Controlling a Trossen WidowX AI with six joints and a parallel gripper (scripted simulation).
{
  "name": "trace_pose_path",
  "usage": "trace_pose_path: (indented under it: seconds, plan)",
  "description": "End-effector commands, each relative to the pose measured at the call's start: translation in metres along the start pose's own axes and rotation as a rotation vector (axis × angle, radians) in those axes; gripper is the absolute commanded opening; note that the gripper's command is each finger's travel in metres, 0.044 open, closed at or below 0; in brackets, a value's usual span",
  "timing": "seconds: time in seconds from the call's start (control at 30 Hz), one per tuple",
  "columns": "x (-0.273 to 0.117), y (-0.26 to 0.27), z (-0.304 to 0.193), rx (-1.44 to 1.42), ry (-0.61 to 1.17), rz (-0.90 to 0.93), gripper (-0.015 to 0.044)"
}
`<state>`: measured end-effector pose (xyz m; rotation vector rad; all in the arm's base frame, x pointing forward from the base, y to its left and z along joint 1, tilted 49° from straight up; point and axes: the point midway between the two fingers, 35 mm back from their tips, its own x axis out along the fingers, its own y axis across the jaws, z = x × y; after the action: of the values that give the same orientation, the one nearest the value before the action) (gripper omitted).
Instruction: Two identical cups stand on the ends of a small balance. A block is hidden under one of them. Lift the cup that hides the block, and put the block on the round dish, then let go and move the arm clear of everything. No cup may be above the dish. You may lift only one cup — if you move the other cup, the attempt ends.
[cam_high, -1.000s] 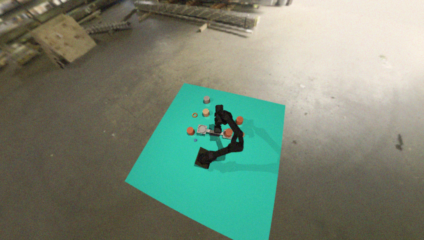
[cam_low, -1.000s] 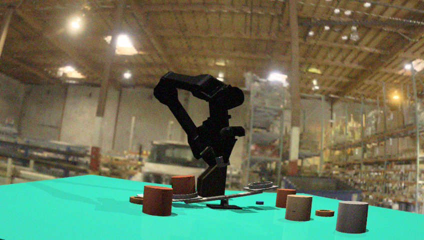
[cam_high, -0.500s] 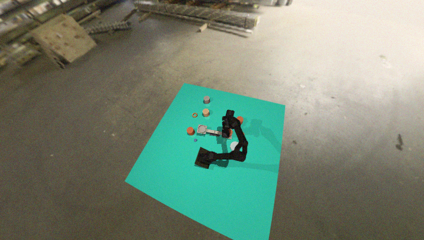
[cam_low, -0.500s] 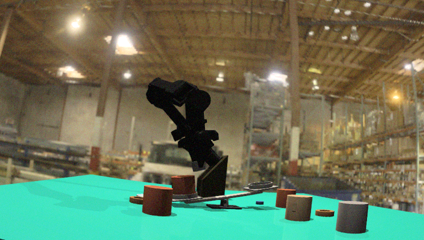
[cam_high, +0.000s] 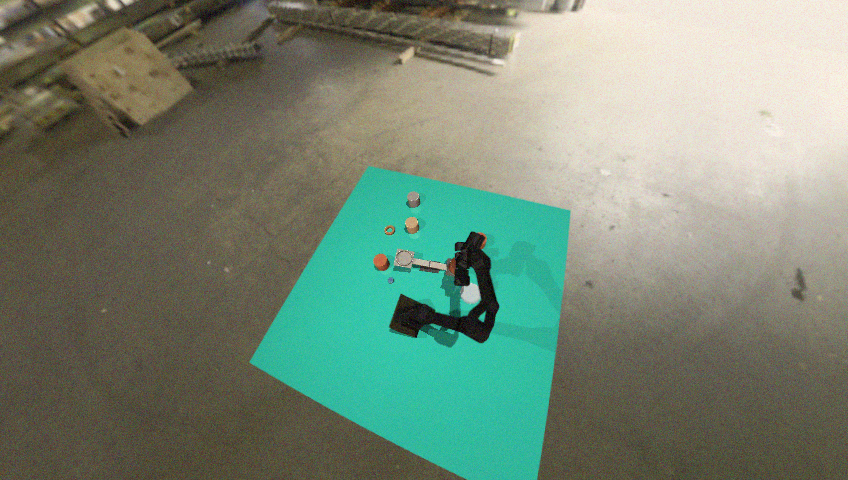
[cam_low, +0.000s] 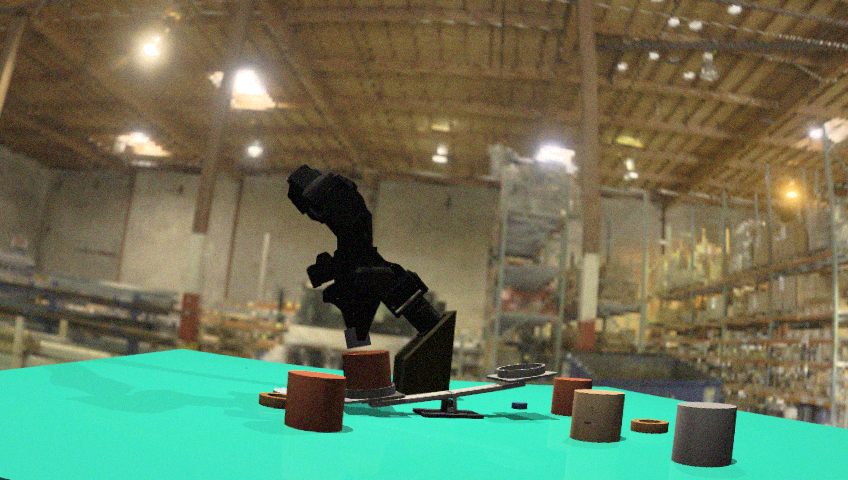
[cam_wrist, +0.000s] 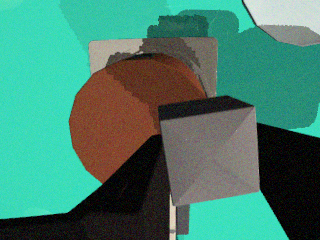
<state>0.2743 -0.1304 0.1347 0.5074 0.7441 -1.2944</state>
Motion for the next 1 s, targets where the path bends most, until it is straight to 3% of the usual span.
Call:
trace_pose_path:
  seconds: [0.0, 0.57, 0.97]
  plan:
    - [0.001, -0.01, 0.012, 0.0, -0.023, 0.002, 0.0]
    - [0.013, -0.086, 0.057, 0.005, -0.098, -0.125, 0.0]
    - [0.042, -0.092, 0.061, 0.006, -0.1, -0.131, 0.0]
